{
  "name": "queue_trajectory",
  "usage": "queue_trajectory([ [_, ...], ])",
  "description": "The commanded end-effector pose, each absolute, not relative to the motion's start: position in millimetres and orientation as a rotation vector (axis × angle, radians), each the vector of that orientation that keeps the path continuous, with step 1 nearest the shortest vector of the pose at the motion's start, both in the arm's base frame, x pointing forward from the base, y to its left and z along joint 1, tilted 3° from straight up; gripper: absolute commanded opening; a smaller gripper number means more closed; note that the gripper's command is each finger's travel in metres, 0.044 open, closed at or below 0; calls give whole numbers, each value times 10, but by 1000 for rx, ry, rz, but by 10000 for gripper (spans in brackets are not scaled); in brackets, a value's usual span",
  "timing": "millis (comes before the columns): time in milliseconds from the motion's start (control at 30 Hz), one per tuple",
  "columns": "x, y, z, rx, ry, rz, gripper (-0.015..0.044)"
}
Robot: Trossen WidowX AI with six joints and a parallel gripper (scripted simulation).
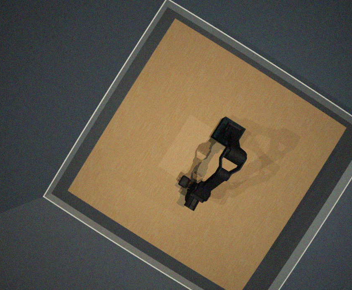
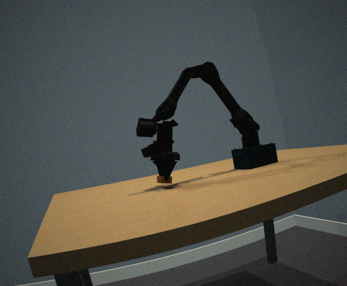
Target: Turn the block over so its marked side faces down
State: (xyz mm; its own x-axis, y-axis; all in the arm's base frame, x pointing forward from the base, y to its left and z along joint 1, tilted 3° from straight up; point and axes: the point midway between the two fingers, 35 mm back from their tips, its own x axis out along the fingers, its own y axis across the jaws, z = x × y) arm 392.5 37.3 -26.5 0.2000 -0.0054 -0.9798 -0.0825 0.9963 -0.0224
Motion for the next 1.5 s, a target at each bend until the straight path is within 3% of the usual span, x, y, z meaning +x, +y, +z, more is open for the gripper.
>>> queue_trajectory([
  [0,3921,368,-267,-79,1301,56,0],
  [1467,3966,369,-536,-56,743,72,0],
])
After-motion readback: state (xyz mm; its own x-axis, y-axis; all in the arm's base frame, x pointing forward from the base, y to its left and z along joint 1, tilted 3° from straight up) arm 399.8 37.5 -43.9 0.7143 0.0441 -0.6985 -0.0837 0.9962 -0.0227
